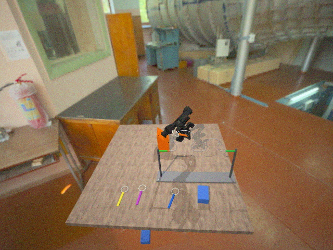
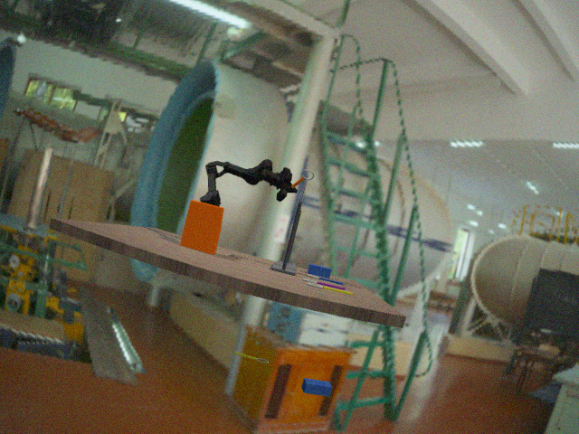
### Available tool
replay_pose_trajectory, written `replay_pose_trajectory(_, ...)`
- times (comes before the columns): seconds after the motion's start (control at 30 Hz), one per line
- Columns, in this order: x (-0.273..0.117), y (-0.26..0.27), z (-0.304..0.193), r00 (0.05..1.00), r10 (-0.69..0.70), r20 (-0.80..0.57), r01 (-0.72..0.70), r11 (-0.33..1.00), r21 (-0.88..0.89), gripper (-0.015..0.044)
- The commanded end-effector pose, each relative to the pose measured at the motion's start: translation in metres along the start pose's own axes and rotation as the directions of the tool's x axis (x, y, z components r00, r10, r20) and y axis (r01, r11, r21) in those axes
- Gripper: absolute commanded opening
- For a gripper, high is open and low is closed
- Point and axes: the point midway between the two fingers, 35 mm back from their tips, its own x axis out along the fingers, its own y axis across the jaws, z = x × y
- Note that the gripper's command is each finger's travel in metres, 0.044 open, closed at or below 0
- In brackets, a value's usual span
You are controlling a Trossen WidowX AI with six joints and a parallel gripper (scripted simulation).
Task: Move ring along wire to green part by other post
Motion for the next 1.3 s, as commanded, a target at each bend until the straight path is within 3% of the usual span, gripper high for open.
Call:
replay_pose_trajectory(0.0,0.0,-0.002,0.0,1.0,0.01,0.007,-0.01,0.999,0.038,-0.015)
replay_pose_trajectory(1.27,0.0,0.012,0.003,0.981,0.177,0.084,-0.196,0.914,0.355,-0.015)
